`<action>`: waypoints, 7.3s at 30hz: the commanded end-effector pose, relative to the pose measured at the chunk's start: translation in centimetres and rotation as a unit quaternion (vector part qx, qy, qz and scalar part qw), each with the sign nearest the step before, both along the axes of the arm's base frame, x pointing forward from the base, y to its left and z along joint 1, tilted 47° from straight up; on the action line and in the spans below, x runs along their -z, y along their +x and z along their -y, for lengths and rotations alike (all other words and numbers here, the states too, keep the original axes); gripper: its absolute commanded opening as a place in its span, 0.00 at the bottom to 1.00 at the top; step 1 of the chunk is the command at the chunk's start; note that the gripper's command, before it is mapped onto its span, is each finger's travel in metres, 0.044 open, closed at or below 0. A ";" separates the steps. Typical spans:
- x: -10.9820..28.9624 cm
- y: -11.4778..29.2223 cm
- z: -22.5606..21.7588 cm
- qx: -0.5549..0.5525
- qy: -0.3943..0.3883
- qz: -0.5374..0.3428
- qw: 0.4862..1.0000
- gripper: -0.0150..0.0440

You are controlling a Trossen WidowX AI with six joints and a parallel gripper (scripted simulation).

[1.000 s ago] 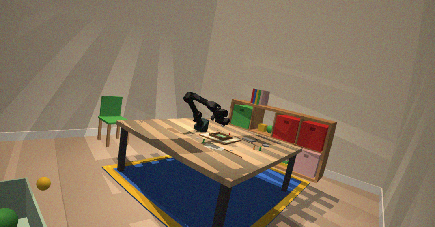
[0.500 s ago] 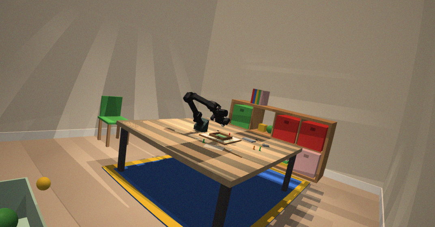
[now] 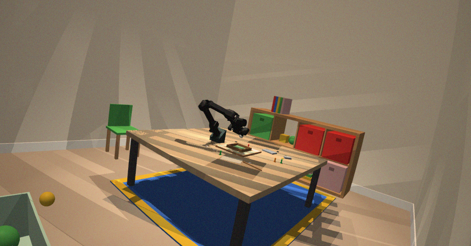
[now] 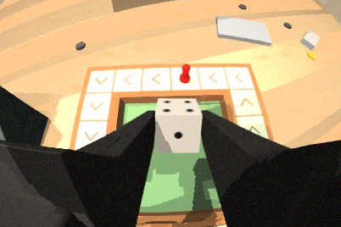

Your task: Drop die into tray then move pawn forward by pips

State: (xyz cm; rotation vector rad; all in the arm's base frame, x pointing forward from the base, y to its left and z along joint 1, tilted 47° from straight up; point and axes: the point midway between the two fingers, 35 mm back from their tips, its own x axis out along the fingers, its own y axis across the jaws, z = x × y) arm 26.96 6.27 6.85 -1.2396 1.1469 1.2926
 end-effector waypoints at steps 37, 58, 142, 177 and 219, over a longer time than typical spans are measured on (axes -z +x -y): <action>6.4 0.8 -3.8 0.382 -0.343 0.163 0.843 0.59; 12.4 1.1 -6.8 0.744 -0.220 0.319 0.545 0.59; 13.2 1.9 -6.5 0.744 -0.218 0.318 0.546 0.25; 8.1 -3.1 -9.4 0.744 -0.221 0.317 0.546 0.25; 10.9 -11.6 -0.5 0.742 -0.224 0.317 0.546 0.25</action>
